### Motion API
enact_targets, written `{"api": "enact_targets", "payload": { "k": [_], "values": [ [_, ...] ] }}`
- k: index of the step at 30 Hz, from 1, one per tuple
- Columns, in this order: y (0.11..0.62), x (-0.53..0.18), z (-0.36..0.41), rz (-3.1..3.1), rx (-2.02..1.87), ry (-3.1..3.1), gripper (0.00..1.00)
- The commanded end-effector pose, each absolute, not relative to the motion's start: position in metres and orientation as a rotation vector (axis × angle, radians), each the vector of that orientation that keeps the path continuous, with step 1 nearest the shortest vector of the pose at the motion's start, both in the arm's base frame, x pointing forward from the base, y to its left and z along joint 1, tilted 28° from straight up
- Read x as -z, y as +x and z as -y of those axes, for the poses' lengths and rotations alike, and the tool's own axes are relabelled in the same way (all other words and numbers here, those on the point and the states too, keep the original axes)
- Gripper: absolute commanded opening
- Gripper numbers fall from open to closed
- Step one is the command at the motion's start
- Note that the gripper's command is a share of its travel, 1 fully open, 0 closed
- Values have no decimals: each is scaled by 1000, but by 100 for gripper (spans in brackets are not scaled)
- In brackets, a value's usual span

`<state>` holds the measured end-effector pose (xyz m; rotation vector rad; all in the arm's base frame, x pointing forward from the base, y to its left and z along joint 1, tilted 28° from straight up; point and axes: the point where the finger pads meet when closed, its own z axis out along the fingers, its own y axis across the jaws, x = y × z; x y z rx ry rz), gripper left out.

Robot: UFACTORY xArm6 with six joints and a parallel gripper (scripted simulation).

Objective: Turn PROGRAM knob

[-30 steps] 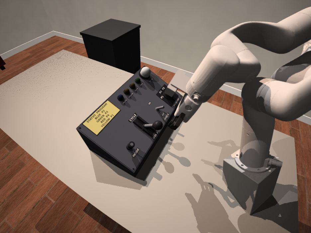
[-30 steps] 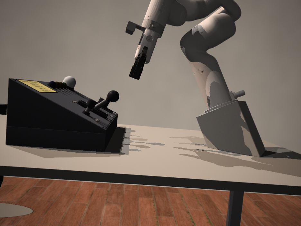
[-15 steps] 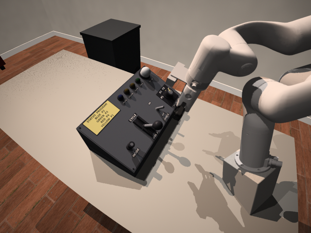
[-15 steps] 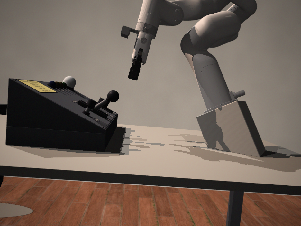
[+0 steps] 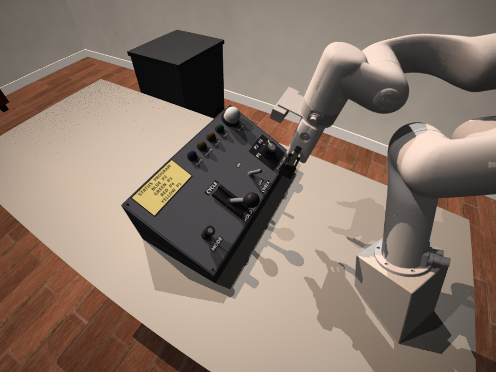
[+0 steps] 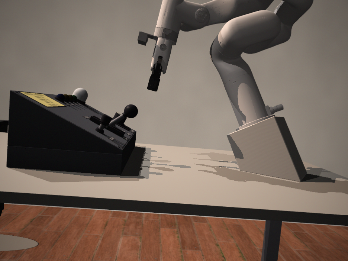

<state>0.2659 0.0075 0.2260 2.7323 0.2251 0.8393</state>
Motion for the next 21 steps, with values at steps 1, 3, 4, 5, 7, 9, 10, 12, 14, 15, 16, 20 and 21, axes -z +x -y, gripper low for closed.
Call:
{"api": "enact_targets", "payload": {
  "k": [1, 3, 4, 5, 7, 9, 10, 12, 14, 15, 16, 20, 21],
  "values": [
    [267, -234, 6, -233, -847, 2750, 100],
    [267, -239, 15, -230, -857, 2746, 100],
    [267, -239, 15, -230, -857, 2746, 100],
    [267, -245, 24, -228, -868, 2741, 100],
    [267, -245, 24, -228, -868, 2741, 100],
    [267, -250, 33, -226, -881, 2733, 100],
    [267, -250, 33, -226, -881, 2733, 100],
    [266, -255, 41, -225, -894, 2723, 100],
    [266, -255, 41, -225, -894, 2723, 100],
    [266, -260, 48, -224, -906, 2713, 100],
    [266, -260, 48, -224, -906, 2713, 100],
    [265, -264, 54, -224, -917, 2702, 100],
    [264, -268, 59, -223, -927, 2693, 100]
  ]
}}
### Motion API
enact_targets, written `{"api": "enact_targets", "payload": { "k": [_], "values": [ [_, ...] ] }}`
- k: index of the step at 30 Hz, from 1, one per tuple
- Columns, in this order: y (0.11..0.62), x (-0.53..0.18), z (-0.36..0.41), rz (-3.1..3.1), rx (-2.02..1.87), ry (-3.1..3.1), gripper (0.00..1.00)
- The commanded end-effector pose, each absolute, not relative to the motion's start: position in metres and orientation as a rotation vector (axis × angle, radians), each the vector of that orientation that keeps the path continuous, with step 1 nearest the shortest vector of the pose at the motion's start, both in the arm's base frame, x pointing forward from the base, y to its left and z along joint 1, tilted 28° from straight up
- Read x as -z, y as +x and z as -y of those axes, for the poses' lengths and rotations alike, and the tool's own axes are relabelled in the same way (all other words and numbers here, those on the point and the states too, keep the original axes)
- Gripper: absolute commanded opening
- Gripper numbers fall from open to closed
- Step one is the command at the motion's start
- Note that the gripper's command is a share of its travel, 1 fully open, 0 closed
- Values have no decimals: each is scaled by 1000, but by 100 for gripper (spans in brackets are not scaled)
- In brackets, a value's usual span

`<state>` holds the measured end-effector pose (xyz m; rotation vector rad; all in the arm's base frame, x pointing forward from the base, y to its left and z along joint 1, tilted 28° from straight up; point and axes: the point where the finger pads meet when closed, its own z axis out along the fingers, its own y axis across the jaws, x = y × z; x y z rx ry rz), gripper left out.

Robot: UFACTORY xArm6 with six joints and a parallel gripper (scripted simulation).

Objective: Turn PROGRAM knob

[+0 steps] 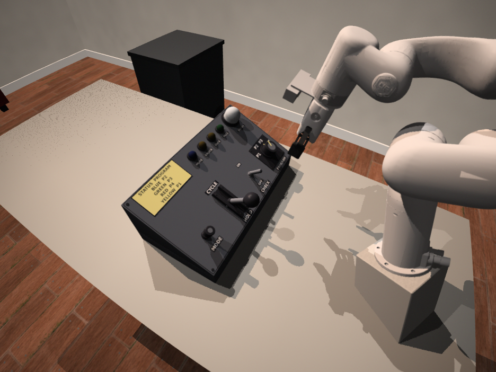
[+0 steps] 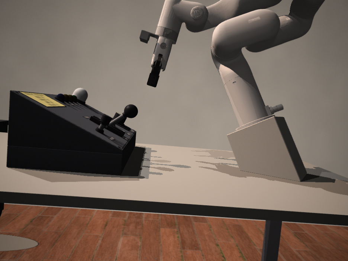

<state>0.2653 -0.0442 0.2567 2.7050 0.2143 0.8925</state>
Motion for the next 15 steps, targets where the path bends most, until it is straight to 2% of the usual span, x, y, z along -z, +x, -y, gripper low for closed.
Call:
{"api": "enact_targets", "payload": {
  "k": [1, 15],
  "values": [
    [264, -268, 59, -223, -927, 2693, 100],
    [262, -277, 71, -223, -950, 2666, 100]
  ]
}}
